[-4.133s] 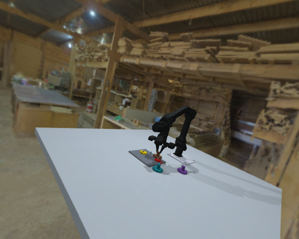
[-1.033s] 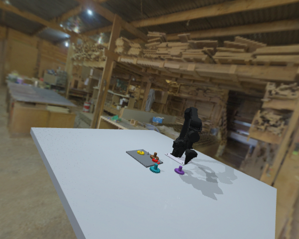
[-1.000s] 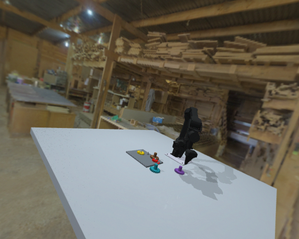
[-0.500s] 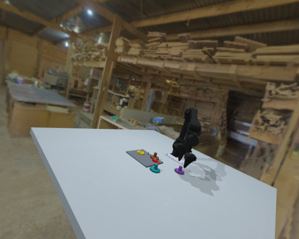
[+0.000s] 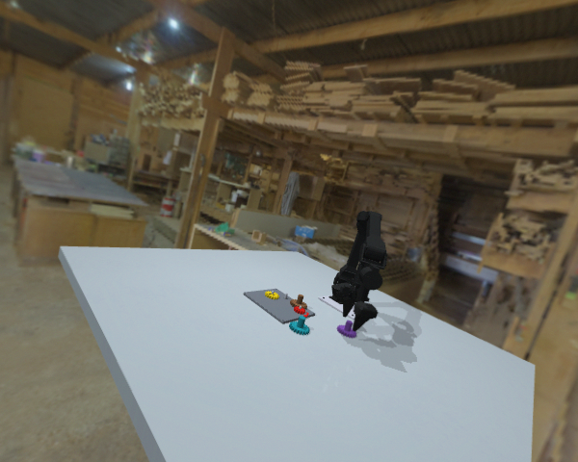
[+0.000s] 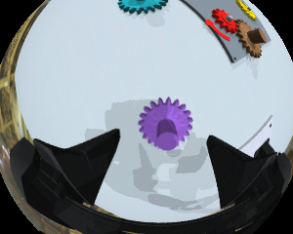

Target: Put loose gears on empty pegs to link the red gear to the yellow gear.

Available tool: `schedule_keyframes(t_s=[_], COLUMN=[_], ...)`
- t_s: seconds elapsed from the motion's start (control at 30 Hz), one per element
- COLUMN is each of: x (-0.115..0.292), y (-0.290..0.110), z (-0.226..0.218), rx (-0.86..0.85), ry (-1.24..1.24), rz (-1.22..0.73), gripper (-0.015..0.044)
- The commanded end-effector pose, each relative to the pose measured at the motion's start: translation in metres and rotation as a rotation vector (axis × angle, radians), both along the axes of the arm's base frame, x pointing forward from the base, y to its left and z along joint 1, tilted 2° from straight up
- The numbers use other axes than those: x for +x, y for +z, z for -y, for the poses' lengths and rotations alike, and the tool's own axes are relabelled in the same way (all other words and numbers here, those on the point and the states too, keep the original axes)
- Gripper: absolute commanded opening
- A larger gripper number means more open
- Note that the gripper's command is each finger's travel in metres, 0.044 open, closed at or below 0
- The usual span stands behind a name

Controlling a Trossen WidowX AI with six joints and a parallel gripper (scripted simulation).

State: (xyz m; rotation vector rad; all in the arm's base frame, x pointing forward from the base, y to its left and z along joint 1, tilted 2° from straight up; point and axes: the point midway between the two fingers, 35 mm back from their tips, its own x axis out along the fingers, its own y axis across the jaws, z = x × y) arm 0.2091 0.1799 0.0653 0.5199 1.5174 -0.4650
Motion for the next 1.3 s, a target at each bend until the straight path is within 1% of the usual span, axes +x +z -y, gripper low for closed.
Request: schedule_keyframes(t_s=[0.0, 0.33, 0.8, 1.17, 1.27], x=[-0.0018, -0.0018, -0.0018, -0.0018, -0.0011], y=[-0.0065, -0.0065, -0.0065, -0.0065, -0.0036], z=[0.0003, 0.0003, 0.0003, 0.0003, -0.0002], rx=[-0.004, -0.004, -0.004, -0.004, -0.004], ry=[-0.006, -0.006, -0.006, -0.006, -0.006], rz=[-0.013, -0.013, -0.013, -0.013, -0.013], gripper=[0.044, 0.044, 0.0072, 0.0, 0.0])
